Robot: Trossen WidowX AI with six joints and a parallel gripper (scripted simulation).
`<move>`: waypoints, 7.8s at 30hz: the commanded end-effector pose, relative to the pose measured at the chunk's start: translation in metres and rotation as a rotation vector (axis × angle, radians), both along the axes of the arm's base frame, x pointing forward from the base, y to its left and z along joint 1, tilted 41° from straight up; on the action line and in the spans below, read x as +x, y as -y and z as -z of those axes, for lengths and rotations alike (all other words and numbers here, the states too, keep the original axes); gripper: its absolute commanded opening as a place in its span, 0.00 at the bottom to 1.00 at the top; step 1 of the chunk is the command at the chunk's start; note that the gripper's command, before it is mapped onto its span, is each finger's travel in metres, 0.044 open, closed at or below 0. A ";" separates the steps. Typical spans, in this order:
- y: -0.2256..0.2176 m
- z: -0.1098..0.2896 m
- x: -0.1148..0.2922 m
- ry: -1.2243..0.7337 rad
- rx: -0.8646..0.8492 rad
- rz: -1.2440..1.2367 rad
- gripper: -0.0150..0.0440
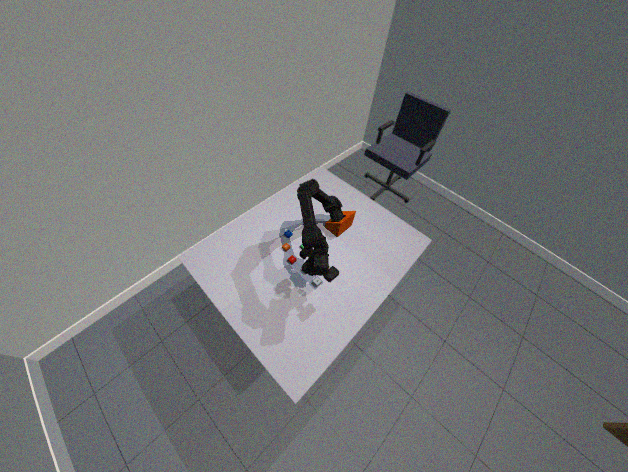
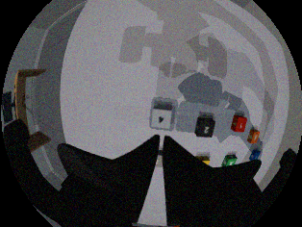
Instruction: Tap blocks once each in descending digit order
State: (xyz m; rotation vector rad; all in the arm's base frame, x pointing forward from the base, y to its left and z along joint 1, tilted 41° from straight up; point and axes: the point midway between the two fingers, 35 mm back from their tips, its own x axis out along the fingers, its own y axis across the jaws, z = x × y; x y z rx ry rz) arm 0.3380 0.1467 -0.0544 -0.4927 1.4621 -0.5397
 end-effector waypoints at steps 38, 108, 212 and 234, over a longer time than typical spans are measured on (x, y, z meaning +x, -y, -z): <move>0.063 0.068 -0.009 -0.041 -0.034 0.015 0.29; 0.057 0.072 -0.105 -0.046 -0.033 0.015 0.29; 0.056 -0.070 -0.025 -0.044 -0.035 0.015 0.29; 0.178 -0.067 -0.001 -0.043 -0.042 0.015 0.29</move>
